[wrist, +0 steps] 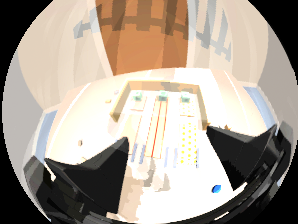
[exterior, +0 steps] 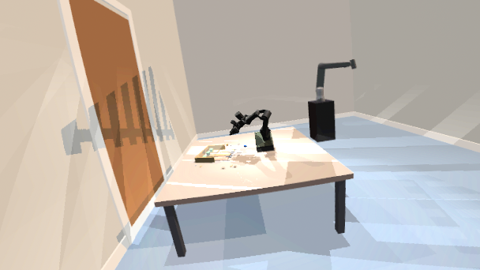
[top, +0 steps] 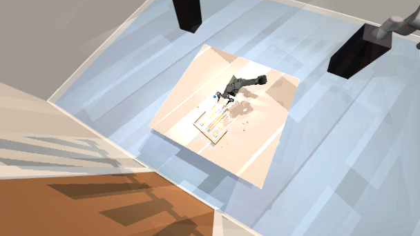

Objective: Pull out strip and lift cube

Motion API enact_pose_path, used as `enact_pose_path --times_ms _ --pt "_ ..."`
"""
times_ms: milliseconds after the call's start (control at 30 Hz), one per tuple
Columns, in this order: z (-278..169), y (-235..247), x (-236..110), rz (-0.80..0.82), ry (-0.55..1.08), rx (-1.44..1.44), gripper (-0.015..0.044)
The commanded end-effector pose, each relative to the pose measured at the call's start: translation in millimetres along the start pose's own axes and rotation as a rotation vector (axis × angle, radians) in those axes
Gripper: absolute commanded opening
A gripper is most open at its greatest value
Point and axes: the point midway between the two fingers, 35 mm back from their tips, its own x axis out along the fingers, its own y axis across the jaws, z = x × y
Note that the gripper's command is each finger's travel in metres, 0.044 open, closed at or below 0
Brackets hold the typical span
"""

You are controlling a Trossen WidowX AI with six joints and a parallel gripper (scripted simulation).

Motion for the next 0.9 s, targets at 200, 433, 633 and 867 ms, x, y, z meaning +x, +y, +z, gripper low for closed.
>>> enact_pose_path --times_ms 200,433,633,867 --pt "0 0 27 -0.011 0.123 0.052 0.0243" --pt "-5 -2 73 -0.049 0.394 0.126 0.0059" --pt "-21 2 104 -0.076 0.657 0.179 0.0000" --pt "-43 24 127 -0.098 0.946 0.223 0.0000"
